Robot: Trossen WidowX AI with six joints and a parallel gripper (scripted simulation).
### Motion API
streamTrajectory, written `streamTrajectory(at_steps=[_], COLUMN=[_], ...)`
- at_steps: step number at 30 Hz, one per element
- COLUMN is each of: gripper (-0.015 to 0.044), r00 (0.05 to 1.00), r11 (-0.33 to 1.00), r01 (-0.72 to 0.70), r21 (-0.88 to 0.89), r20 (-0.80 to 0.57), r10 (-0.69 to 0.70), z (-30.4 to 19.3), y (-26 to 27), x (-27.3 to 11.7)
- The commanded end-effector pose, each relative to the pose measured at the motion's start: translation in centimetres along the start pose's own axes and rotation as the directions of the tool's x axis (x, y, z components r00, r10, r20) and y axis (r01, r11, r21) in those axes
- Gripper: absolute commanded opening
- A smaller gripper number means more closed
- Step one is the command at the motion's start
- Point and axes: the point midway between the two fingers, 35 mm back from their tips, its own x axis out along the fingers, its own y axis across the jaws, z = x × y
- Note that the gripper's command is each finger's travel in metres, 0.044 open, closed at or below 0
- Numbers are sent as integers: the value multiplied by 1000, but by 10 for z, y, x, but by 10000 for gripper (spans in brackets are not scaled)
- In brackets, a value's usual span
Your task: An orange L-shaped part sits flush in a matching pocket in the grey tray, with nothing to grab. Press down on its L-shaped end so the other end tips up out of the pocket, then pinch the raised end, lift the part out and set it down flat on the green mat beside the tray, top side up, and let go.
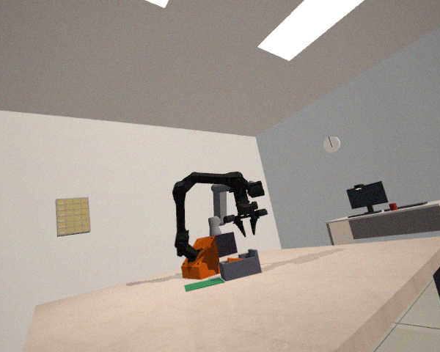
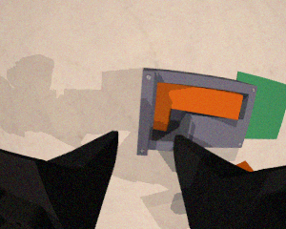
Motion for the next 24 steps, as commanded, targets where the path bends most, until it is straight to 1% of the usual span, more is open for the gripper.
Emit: streamTrajectory(at_steps=[1,12,15,20,24], gripper=[180,180,180,180,180], r00=[1000,1000,1000,1000,1000], r11=[1000,1000,1000,1000,1000], r01=[-1,0,3,14,14], r21=[-1,0,1,4,4], r20=[1,0,-4,-13,-13], r10=[1,0,-3,-14,-14], z=[0,0,1,-1,-1], y=[0,0,0,-4,-5], x=[0,2,23,73,76])
